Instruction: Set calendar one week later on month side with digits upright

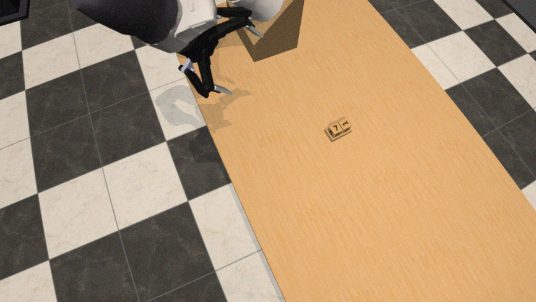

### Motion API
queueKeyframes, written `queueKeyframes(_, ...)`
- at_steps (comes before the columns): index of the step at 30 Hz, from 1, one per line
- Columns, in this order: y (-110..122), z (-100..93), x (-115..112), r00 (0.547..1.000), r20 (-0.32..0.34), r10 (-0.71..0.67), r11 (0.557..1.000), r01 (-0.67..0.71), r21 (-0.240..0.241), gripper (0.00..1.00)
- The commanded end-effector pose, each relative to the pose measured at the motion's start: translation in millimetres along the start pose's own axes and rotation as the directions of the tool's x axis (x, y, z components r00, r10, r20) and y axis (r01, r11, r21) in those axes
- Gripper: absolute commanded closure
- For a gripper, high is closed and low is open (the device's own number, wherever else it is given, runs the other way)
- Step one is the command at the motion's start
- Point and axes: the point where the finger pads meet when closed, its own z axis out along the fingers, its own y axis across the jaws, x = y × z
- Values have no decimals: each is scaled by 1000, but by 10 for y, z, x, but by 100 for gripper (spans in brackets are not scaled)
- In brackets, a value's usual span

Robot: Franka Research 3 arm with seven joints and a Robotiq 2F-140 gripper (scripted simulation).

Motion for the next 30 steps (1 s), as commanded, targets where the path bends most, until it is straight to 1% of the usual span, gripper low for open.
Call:
queueKeyframes(1,175,124,182,993,61,-101,992,105,-76,0)
queueKeyframes(2,223,202,276,985,99,-143,983,153,-103,0)
queueKeyframes(3,229,212,288,983,104,-148,981,159,-107,0)
queueKeyframes(4,267,292,385,972,141,-190,969,208,-130,0)
queueKeyframes(5,273,308,403,969,148,-197,967,217,-134,0)
queueKeyframes(6,301,388,499,954,183,-236,952,265,-153,0)
queueKeyframes(7,307,411,527,950,192,-247,947,279,-158,0)
queueKeyframes(8,324,491,619,933,224,-283,930,324,-172,0)
queueKeyframes(9,329,523,656,925,236,-298,923,342,-176,0)
queueKeyframes(10,336,603,746,906,264,-331,904,385,-186,0)
queueKeyframes(12,336,603,746,906,264,-331,904,385,-186,0)
queueKeyframes(13,337,644,790,896,278,-347,894,406,-190,0)
queueKeyframes(14,332,772,926,861,319,-395,861,469,-199,0)
queueKeyframes(15,323,855,1009,838,343,-424,838,507,-203,0)
queueKeyframes(18,284,1047,1189,782,392,-485,783,588,-204,0)
queueKeyframes(19,256,1148,1276,752,414,-513,754,626,-201,0)
queueKeyframes(20,242,1191,1313,738,424,-525,741,641,-200,0)
queueKeyframes(21,200,1312,1408,701,447,-555,705,682,-194,0)
queueKeyframes(22,191,1337,1427,693,452,-562,697,690,-193,0)
queueKeyframes(23,133,1482,1531,648,476,-594,654,734,-183,0)
queueKeyframes(24,92,1574,1593,619,490,-613,626,760,-176,0)
queueKeyframes(25,70,1624,1624,604,497,-623,611,773,-172,0)
queueKeyframes(27,-49,1866,1763,528,527,-666,538,829,-150,0)
queueKeyframes(30,-60,1886,1774,522,529,-669,532,834,-149,0)
